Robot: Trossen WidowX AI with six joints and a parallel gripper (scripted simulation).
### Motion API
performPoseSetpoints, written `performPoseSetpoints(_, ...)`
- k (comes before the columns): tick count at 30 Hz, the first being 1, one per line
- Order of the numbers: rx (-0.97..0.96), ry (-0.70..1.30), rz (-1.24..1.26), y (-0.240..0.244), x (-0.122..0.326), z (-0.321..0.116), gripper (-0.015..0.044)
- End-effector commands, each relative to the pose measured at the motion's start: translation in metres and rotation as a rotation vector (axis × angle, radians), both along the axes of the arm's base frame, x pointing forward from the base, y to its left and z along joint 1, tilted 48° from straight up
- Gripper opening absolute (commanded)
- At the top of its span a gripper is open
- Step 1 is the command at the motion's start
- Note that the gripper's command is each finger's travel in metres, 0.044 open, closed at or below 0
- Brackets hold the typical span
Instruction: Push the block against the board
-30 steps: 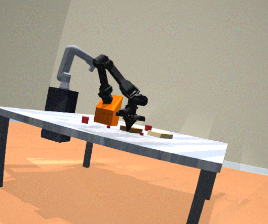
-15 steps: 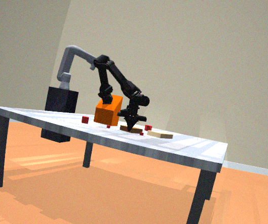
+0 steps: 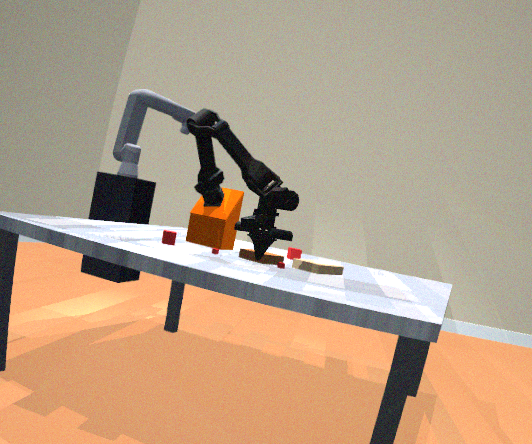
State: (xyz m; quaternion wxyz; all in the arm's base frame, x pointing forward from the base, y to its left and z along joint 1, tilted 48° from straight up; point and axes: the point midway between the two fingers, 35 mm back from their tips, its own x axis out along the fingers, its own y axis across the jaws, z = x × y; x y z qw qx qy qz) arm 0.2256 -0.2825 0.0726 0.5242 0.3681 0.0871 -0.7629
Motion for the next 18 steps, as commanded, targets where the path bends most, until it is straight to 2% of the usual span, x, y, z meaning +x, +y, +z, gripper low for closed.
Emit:
performPoseSetpoints(1, 0.014, 0.010, -0.001, -0.003, -0.003, -0.002, 0.0000)
performPoseSetpoints(18, 0.011, 0.010, -0.001, -0.018, -0.014, 0.019, 0.0000)
